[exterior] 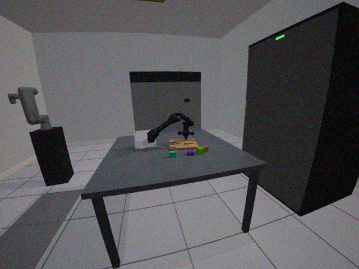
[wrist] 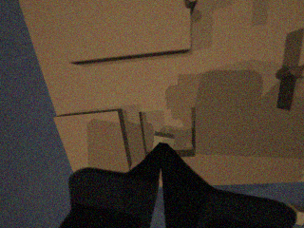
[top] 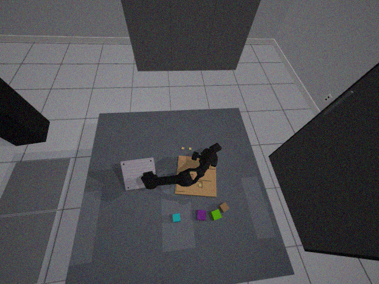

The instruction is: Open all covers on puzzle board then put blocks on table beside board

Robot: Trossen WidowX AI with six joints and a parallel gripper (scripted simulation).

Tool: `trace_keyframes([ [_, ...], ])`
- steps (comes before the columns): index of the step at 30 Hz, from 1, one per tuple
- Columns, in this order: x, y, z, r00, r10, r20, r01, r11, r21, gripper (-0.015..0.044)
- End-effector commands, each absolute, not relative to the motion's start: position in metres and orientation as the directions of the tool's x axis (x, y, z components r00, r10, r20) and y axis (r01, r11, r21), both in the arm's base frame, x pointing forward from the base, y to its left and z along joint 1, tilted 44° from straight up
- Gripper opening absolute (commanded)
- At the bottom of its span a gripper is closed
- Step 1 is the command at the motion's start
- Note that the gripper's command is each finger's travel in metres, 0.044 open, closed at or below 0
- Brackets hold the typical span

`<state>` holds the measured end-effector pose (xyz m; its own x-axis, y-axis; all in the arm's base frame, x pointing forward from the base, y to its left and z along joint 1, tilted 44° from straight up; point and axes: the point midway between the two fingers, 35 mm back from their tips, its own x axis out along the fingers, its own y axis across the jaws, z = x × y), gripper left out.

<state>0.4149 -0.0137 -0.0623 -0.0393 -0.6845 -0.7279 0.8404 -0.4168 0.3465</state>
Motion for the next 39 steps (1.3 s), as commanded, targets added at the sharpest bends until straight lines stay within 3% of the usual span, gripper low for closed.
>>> trace_keyframes([
  [1, 0.414, -0.016, -0.063, -0.039, -0.688, -0.725, 0.843, -0.412, 0.346, 0.0000],
  [39, 0.403, -0.024, -0.058, -0.039, -0.689, -0.724, 0.842, -0.413, 0.347, 0.0000],
])
